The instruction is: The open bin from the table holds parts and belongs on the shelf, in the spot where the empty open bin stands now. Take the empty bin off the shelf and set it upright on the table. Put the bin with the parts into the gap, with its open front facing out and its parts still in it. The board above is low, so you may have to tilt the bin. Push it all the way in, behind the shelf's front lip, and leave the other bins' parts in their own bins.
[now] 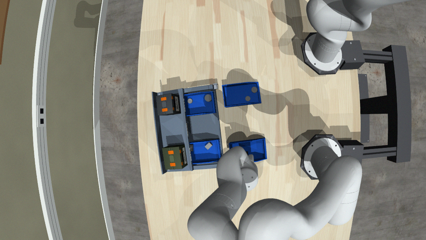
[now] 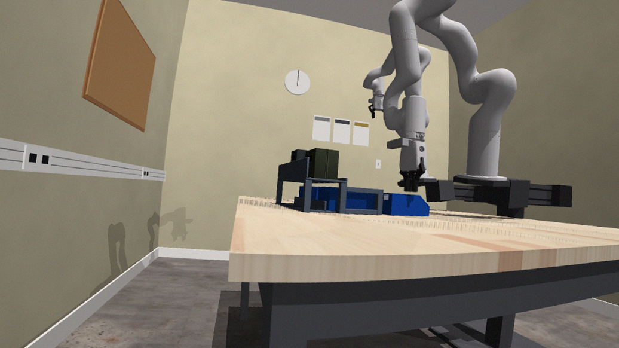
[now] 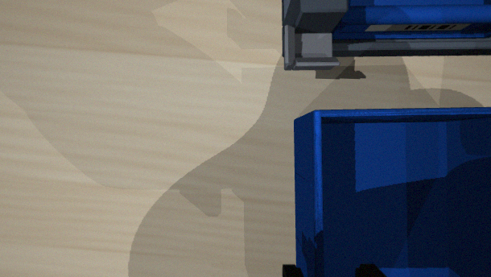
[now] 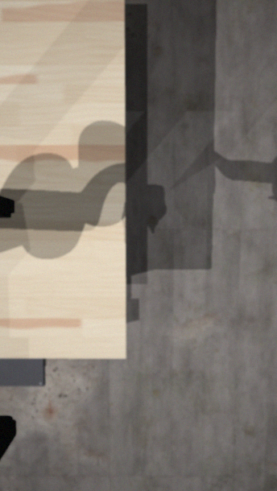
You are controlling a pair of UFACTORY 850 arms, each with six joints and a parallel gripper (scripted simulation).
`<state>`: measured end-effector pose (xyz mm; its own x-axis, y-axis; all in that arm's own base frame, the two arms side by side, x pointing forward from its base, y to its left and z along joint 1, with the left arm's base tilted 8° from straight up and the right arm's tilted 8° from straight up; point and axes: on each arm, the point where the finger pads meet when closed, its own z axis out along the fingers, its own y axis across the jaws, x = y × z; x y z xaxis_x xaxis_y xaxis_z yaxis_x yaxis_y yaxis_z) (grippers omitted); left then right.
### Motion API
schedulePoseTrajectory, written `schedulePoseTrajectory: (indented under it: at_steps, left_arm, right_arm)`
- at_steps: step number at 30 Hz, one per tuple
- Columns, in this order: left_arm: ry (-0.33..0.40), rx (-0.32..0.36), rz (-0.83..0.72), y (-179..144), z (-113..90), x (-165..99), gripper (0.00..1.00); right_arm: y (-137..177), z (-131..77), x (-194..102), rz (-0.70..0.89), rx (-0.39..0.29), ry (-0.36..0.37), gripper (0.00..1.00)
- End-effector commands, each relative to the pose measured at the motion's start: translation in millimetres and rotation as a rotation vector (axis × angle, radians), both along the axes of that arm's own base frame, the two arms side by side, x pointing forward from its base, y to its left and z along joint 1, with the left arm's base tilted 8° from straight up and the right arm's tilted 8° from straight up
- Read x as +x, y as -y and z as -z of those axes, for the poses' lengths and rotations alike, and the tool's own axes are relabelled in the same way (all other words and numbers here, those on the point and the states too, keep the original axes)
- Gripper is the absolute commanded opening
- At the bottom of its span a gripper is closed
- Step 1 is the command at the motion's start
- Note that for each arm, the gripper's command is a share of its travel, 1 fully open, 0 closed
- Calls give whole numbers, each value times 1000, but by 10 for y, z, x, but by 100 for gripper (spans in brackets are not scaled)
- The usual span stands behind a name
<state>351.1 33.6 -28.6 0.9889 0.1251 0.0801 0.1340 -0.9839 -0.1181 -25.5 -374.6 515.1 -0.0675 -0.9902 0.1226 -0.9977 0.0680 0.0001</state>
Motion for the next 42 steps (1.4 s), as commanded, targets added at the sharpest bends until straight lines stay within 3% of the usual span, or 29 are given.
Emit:
schedulePoseTrajectory:
  at_steps: [1, 13, 42]
  left_arm:
    - [0, 1, 0, 9, -80, -1, 27]
    - [0, 1, 0, 37, -296, -14, 27]
    - [0, 1, 0, 69, -535, -29, 27]
  right_arm:
    - [3, -10, 0, 0, -2, 0, 100]
    - [3, -10, 0, 0, -2, 0, 100]
    - [3, -10, 0, 0, -2, 0, 100]
